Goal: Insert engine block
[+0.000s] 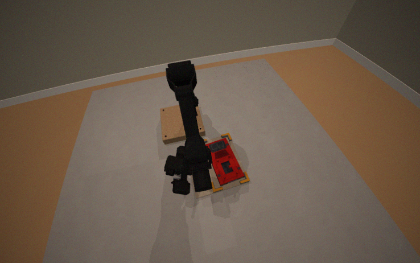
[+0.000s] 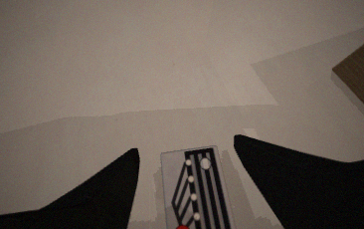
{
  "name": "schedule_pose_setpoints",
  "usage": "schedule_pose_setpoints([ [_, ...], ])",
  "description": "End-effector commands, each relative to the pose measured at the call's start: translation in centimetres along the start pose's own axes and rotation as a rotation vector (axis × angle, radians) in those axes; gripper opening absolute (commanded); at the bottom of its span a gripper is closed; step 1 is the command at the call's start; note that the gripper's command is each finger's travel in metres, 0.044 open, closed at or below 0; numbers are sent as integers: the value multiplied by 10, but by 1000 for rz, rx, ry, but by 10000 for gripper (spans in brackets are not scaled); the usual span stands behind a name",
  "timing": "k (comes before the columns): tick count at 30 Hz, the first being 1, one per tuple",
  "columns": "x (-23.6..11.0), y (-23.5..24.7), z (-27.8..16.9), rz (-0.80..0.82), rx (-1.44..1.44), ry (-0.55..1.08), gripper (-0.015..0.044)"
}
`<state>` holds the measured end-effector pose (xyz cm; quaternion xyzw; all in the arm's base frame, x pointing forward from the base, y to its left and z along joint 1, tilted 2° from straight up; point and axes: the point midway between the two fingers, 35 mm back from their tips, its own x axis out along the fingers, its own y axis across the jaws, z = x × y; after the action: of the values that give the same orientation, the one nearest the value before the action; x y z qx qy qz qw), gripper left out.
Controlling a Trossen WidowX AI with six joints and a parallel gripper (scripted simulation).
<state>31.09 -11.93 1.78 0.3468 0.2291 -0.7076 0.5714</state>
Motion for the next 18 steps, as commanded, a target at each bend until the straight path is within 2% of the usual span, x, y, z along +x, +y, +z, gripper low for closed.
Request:
schedule_pose_setpoints([
  [1, 0, 0, 0, 0, -1, 0, 420],
  [2, 0, 0, 0, 0, -1, 0, 440],
  [7, -2, 0, 0, -4, 0, 2, 440],
  [18, -44, 1, -2, -7, 1, 6, 440],
])
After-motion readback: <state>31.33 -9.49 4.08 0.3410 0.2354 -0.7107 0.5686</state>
